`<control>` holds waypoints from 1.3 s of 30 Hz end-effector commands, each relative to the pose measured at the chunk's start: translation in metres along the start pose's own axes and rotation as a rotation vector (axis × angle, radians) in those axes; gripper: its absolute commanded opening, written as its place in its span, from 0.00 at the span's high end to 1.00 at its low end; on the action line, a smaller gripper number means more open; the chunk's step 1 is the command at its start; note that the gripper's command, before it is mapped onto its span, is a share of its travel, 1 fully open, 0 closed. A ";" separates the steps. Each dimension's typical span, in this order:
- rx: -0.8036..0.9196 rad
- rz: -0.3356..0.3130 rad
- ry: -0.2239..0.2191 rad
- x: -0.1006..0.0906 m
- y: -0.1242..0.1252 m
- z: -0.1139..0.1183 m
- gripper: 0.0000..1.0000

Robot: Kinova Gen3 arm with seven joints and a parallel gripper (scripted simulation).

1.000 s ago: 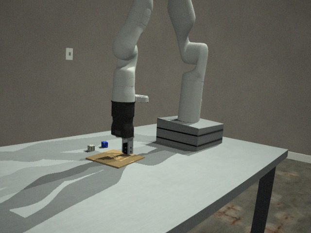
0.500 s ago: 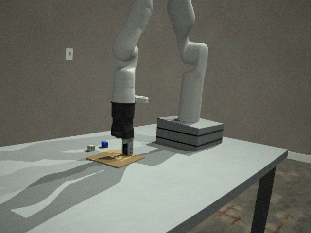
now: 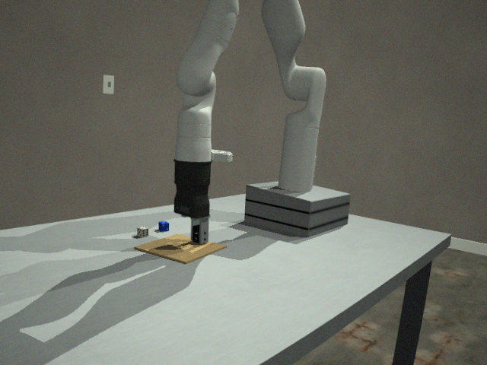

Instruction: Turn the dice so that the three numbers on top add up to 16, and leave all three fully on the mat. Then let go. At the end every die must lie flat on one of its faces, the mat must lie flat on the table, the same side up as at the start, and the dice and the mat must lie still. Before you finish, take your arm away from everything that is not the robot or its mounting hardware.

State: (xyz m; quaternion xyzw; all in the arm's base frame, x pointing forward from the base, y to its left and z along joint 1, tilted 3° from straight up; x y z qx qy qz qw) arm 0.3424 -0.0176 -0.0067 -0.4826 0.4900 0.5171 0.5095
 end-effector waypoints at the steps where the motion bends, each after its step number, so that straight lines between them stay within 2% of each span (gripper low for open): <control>1: 0.000 -0.002 0.000 0.000 0.000 0.000 0.60; 23: 0.000 -0.002 0.000 0.000 0.000 0.000 0.60; 24: 0.000 -0.002 0.000 0.000 0.000 0.000 0.54; 26: 0.000 -0.002 0.000 0.000 0.000 0.000 0.54; 27: 0.000 -0.002 0.000 0.000 0.000 0.000 0.48; 29: 0.000 -0.002 0.000 0.000 0.000 0.000 0.48; 30: 0.000 -0.002 0.000 0.000 0.000 0.000 0.42; 34: 0.000 -0.002 0.000 0.000 0.000 0.000 0.42; 35: 0.000 -0.002 0.000 0.000 0.000 0.000 0.36; 37: 0.000 -0.002 0.000 0.000 0.000 0.000 0.36; 38: 0.000 -0.002 0.000 0.000 0.000 0.000 0.30; 39: 0.000 -0.002 0.000 0.000 0.000 0.000 0.30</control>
Point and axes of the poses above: the point where the finger pads meet when closed, its own x axis out along the fingers, its own z axis across the jaws, y = z × x, the point moved 7 cm from there along -x, back along the fingers, and after that the axes turned 3 degrees about -x, right-handed, at the moved point
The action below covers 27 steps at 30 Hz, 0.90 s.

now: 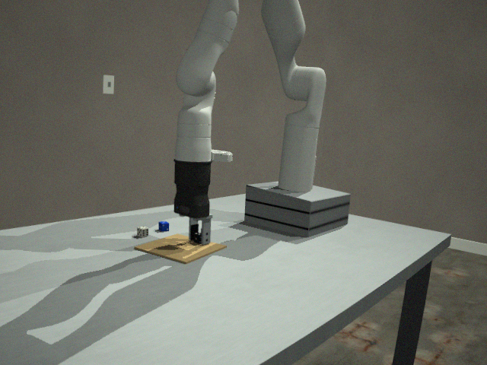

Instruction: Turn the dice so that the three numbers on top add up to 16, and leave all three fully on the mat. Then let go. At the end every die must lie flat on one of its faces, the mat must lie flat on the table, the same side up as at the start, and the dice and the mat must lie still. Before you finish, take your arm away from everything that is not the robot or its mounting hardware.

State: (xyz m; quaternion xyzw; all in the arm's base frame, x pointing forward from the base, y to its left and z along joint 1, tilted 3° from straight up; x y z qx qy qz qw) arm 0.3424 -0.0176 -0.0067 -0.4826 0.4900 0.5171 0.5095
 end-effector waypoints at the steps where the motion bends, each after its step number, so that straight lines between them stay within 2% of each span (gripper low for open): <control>1: 0.000 -0.002 0.000 0.000 0.000 0.000 0.30; 15: 0.000 -0.002 0.000 -0.005 0.000 0.000 0.30; 20: 0.000 -0.002 0.000 -0.023 0.000 0.000 0.30; 26: 0.000 -0.002 0.000 -0.056 0.000 0.000 0.30; 27: 0.000 -0.002 0.000 -0.056 0.000 0.000 0.30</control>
Point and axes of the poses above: the point where the finger pads meet when closed, its own x axis out along the fingers, its own z axis across the jaws, y = z × x, the point moved 7 cm from there along -x, back along the fingers, and after that the axes turned 3 degrees about -x, right-handed, at the moved point
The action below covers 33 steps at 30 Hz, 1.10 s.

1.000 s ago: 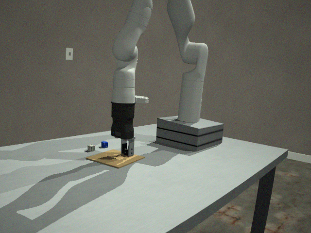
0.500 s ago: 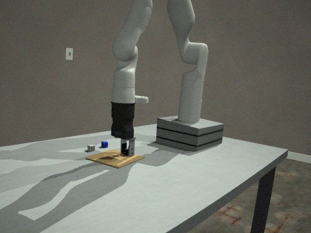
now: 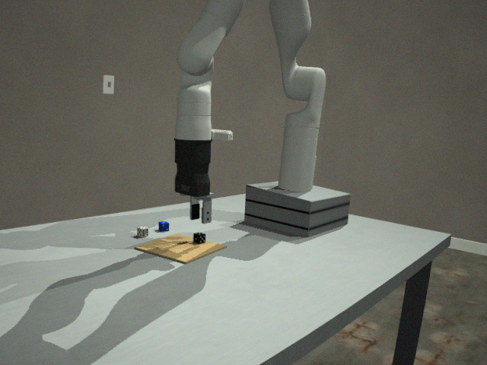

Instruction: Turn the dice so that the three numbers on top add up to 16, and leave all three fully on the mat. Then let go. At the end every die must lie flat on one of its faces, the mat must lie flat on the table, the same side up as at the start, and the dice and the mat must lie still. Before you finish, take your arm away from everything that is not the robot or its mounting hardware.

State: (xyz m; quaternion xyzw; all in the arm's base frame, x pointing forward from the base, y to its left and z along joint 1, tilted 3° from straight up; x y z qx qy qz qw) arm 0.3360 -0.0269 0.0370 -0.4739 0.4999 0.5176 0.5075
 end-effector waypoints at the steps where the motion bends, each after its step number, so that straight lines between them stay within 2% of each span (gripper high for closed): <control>1: -0.017 -0.022 -0.003 -0.012 -0.007 0.007 0.30; 8: -0.017 -0.022 -0.003 -0.041 -0.006 0.007 0.30; 14: -0.017 -0.022 -0.003 -0.047 -0.006 0.007 0.30; 15: -0.017 -0.022 -0.003 -0.047 -0.006 0.007 0.00; 33: -0.017 -0.022 -0.003 -0.047 -0.006 0.007 0.00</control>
Point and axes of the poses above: the point where the finger pads meet when closed, its own x axis out along the fingers, its own z axis across the jaws, y = z × x, the point moved 7 cm from there along -x, back along the fingers, and after that the axes turned 3 degrees about -x, right-handed, at the moved point
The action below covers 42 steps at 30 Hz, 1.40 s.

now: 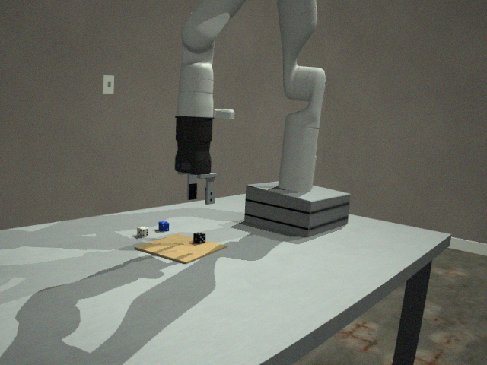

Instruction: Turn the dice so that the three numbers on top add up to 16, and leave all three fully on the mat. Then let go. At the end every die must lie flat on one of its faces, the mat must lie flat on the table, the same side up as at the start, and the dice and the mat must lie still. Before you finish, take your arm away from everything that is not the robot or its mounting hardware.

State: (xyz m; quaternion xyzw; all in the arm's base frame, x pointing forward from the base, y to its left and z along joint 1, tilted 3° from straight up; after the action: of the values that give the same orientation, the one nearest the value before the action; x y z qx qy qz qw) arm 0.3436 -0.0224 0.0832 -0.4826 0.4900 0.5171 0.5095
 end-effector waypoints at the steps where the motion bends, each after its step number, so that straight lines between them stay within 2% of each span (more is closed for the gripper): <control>1: 0.000 -0.002 0.000 0.000 0.000 0.000 0.00; 10: -0.016 0.000 0.000 0.000 -0.001 -0.001 0.00; 20: -0.127 0.007 0.000 0.002 -0.002 -0.010 0.00; 26: -0.294 0.016 -0.002 0.004 -0.005 -0.024 0.00; 34: -0.609 0.026 -0.008 0.008 -0.013 -0.050 0.00; 36: -0.609 0.026 -0.008 0.008 -0.013 -0.050 0.00; 42: -0.878 0.026 -0.012 0.011 -0.023 -0.071 0.00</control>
State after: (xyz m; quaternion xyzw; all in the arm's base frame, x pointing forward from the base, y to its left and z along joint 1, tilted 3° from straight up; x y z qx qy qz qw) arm 0.3639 -0.0795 0.0690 -0.6394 0.2400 0.6834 0.2581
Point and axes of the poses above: the point where the finger pads meet when closed, its own x axis out along the fingers, its own z axis across the jaws, y = z × x, the point moved 7 cm from there along -x, back along the fingers, and after that the axes turned 3 degrees about -x, right-handed, at the moved point
